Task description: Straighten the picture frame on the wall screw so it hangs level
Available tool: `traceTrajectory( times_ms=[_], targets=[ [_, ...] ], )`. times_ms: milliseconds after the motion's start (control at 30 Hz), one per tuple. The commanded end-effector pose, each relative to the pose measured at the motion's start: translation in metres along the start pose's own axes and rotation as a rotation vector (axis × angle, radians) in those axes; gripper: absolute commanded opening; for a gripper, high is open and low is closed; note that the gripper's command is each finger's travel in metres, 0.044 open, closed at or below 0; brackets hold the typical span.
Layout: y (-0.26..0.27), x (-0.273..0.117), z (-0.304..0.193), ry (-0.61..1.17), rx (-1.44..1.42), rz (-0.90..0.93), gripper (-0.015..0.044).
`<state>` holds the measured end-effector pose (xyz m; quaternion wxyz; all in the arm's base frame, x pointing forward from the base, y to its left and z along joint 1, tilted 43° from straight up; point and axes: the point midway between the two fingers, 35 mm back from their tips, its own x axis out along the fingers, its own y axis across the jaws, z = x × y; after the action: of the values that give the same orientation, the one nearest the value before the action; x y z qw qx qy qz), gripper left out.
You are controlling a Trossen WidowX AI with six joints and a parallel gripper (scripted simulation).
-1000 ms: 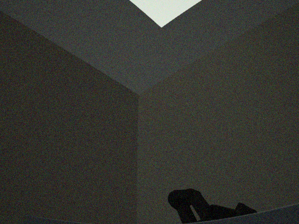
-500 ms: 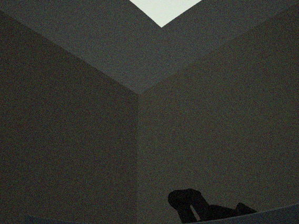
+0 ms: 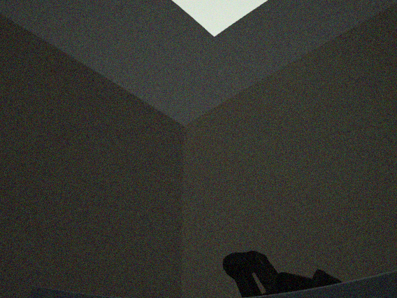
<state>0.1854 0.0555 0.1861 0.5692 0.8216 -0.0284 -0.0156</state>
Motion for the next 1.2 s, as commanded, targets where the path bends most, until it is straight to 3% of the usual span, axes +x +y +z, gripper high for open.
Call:
traceTrajectory(
  times_ms=[0, 1167],
  targets=[
    [0.0, -0.0001, 0.0005, -0.003, 0.003, 0.001, 0.026],
    [-0.0008, 0.0046, -0.0041, 0.0, 0.001, 0.001, 0.026]
  ],
)
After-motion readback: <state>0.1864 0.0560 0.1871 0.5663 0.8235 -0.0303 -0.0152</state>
